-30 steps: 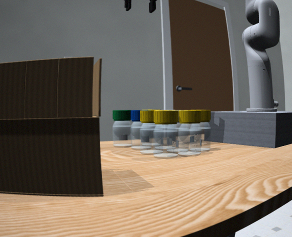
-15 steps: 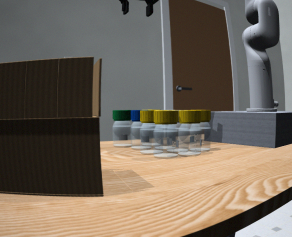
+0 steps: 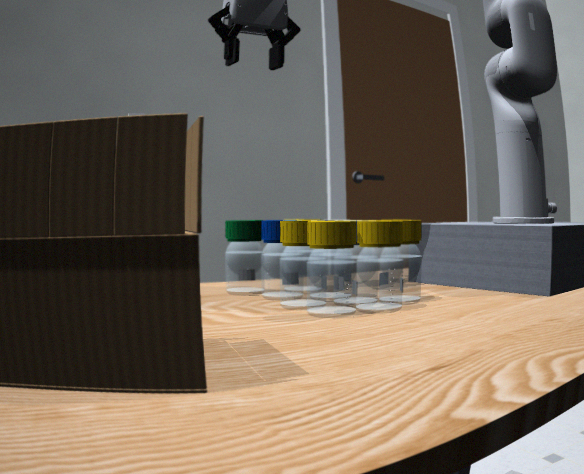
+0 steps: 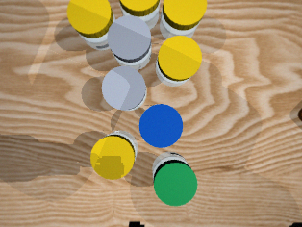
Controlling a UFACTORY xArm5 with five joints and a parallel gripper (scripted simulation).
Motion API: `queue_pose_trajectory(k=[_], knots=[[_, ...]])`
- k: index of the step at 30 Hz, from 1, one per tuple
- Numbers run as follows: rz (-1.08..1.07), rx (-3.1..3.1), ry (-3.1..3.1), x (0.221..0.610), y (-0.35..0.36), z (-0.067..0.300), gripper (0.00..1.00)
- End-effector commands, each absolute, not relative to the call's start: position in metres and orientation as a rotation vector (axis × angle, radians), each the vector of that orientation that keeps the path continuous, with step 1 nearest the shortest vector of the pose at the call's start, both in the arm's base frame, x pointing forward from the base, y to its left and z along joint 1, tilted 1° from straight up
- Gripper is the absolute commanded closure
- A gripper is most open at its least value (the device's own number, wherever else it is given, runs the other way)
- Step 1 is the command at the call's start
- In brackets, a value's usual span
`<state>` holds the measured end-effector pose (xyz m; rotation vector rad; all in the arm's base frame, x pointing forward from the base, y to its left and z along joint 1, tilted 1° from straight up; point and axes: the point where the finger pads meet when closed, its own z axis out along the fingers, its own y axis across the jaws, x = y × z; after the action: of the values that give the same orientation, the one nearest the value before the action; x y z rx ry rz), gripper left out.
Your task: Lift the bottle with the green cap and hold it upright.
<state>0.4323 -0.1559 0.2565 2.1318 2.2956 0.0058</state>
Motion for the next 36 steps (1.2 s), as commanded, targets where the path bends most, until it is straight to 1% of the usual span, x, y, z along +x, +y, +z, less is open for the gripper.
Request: queue_pose_trajectory(k=[1,5,6,8,9,14,19,25,35,36], knots=[[0.002,2.072,2.339,0.437,-0.165,0.243,0.21],[0.001,2.010,2.393,0.440,-0.176,0.224,0.21],[0.001,1.978,2.419,0.441,-0.181,0.215,0.21],[0.001,1.978,2.419,0.441,-0.181,0.215,0.21],[0.000,1.947,2.443,0.441,-0.185,0.206,0.21],[0.000,1.887,2.490,0.442,-0.194,0.189,0.21],[-0.001,1.851,2.517,0.442,-0.200,0.179,0.21],[-0.001,1.839,2.526,0.442,-0.201,0.176,0.21],[0.000,1.839,2.521,0.448,-0.204,0.116,0.21],[0.000,1.839,2.521,0.448,-0.204,0.116,0.21]])
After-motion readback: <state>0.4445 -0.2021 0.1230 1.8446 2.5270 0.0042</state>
